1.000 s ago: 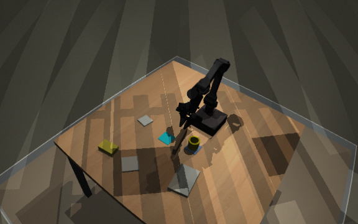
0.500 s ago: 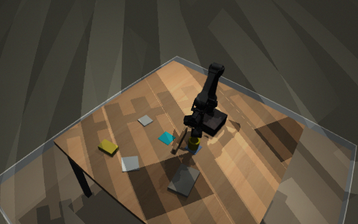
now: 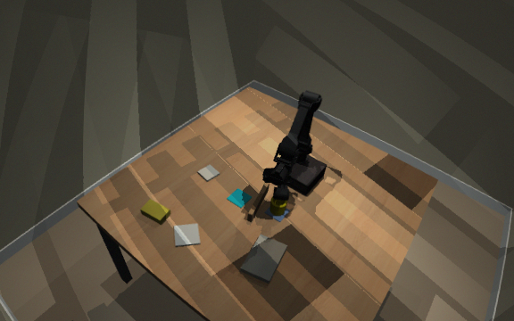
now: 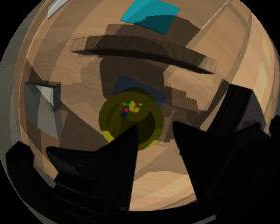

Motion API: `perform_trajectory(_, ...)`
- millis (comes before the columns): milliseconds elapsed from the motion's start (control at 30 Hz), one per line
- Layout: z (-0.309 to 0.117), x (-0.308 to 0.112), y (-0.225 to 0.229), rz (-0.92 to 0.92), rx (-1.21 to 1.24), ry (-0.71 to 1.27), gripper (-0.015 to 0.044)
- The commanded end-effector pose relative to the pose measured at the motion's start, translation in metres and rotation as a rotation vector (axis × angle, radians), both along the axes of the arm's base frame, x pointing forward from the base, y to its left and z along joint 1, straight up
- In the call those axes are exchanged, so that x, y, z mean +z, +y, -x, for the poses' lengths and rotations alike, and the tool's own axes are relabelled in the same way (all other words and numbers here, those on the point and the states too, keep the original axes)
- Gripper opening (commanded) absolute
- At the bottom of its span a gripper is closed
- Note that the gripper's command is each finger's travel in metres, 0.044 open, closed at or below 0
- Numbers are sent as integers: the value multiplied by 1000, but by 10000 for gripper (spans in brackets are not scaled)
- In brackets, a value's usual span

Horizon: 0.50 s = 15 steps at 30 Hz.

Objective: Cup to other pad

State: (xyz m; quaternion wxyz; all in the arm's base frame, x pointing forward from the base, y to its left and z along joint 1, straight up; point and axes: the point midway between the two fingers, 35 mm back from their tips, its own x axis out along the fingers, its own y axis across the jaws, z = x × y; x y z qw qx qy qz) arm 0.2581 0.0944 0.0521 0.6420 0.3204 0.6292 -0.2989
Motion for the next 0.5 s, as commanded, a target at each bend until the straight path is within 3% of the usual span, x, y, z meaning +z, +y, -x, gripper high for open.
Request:
perform_trajectory(0,2,-8,-1,6,-3,7,166)
perform_trajectory(467,2,-31,-2,7,-3,7,166)
